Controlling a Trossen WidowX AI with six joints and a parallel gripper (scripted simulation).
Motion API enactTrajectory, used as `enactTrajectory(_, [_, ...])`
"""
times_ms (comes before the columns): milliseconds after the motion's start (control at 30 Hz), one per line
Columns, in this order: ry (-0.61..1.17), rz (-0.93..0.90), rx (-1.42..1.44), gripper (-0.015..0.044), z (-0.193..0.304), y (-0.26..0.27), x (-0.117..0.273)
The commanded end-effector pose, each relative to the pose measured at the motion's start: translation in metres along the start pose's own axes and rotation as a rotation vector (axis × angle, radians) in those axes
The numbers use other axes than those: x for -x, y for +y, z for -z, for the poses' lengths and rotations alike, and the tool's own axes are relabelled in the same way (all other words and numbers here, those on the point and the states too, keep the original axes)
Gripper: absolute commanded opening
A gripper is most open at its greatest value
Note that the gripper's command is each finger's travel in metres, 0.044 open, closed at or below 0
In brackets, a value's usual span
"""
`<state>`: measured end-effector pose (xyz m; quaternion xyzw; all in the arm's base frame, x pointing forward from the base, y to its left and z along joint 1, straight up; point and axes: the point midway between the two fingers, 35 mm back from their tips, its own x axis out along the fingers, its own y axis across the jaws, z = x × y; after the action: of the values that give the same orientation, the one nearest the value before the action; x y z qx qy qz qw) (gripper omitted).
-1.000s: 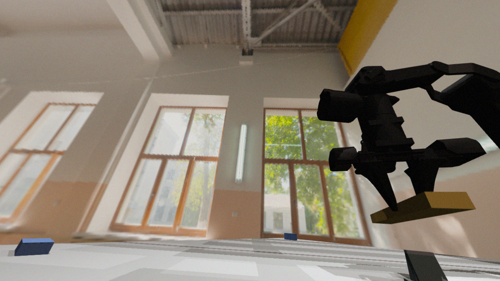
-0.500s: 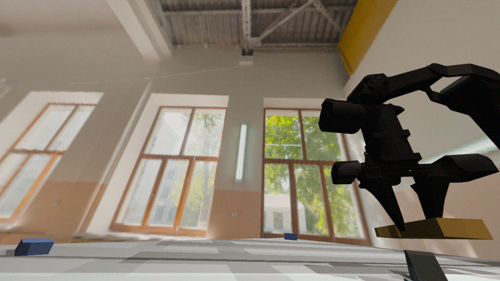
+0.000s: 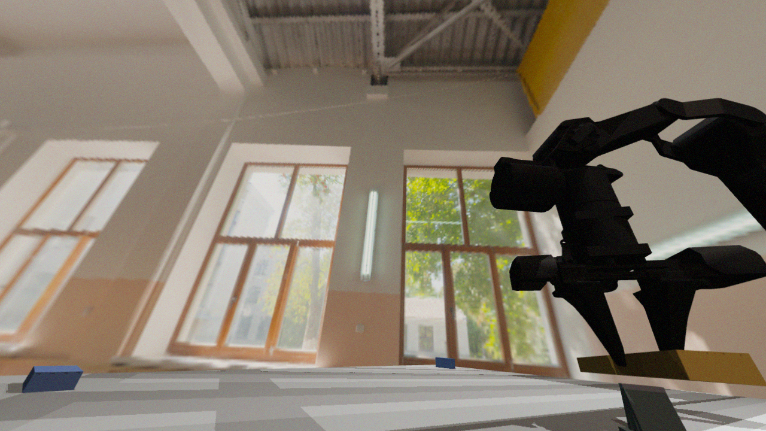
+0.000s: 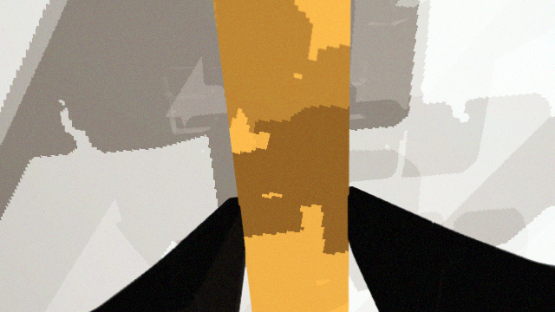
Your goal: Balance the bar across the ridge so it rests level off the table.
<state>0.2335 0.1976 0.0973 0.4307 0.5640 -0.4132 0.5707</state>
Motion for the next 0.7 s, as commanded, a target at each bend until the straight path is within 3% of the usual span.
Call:
enactTrajectory(0, [0.003,0.002,-0.001,0.0,0.0003,-0.0001,0.0])
enactTrajectory(667, [0.003,0.002,-0.001,0.0,0.0003,-0.0002,-0.0016])
